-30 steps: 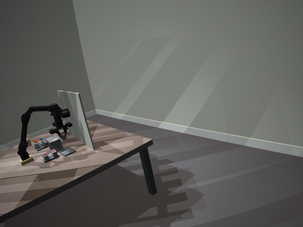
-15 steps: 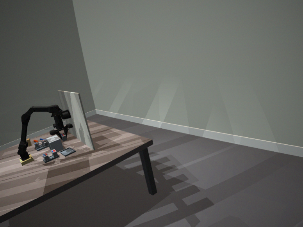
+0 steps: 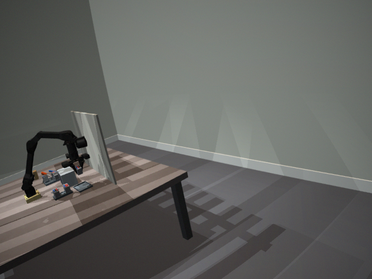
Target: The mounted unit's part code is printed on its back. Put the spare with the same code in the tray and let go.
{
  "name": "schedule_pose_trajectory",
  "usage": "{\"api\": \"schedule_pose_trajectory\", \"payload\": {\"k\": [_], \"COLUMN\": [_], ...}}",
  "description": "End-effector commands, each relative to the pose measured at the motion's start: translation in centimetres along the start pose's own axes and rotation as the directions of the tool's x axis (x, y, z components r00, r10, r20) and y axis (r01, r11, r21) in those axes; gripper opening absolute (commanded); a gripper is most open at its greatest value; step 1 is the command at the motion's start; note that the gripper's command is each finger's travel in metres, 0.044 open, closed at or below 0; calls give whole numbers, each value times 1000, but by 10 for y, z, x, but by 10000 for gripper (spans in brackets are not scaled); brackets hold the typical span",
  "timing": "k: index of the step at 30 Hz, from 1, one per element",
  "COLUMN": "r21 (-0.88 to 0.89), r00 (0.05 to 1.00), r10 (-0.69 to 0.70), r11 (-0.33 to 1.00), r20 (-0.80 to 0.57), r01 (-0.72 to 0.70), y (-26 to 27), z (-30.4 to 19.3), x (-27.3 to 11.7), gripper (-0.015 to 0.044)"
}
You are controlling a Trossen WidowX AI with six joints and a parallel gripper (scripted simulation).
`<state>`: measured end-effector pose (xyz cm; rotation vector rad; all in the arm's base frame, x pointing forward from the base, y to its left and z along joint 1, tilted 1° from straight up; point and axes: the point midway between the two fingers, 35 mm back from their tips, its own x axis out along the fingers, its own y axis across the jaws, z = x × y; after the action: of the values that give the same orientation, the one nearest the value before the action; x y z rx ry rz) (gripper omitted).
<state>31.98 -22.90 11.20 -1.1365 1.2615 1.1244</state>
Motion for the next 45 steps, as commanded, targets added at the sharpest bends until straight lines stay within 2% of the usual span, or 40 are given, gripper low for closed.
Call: {"api": "schedule_pose_trajectory", "payload": {"k": [1,45], "r21": [-4,-4], "r00": [1000,1000], "r10": [0,0], "r11": [1000,1000], "r20": [-3,-3], "r01": [0,0], "y": [0,1], "z": [-1,0], "x": [3,34], "gripper": [0,0]}}
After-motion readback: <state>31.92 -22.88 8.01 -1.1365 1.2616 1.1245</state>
